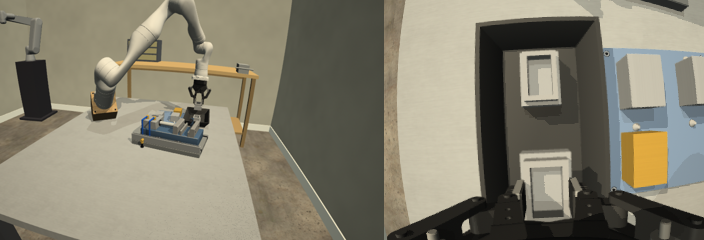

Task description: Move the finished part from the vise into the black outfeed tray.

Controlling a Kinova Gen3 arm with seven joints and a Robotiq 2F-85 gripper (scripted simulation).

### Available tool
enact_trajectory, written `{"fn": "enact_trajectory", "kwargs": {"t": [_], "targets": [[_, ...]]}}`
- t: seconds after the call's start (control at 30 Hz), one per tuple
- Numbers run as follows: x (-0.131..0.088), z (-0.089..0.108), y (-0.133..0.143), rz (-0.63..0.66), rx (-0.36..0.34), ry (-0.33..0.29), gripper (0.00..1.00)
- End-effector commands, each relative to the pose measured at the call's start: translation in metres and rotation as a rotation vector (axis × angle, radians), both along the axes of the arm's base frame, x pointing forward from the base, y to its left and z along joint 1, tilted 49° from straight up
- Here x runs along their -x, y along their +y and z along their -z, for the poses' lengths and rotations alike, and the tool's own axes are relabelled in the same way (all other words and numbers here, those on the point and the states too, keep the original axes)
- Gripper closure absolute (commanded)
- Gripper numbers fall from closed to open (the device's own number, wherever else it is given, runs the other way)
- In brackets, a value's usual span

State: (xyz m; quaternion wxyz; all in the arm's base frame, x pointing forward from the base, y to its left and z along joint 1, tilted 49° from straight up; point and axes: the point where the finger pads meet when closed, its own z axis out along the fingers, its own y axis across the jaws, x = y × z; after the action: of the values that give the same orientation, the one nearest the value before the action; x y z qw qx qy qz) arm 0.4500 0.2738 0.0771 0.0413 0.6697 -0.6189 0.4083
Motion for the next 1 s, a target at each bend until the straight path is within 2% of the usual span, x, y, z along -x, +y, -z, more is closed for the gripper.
{"fn": "enact_trajectory", "kwargs": {"t": [0.0,0.97], "targets": [[-0.004,0.006,-0.007,0.011,-0.002,-0.007,1.00],[-0.015,0.020,-0.019,0.011,-0.002,-0.007,1.00]]}}
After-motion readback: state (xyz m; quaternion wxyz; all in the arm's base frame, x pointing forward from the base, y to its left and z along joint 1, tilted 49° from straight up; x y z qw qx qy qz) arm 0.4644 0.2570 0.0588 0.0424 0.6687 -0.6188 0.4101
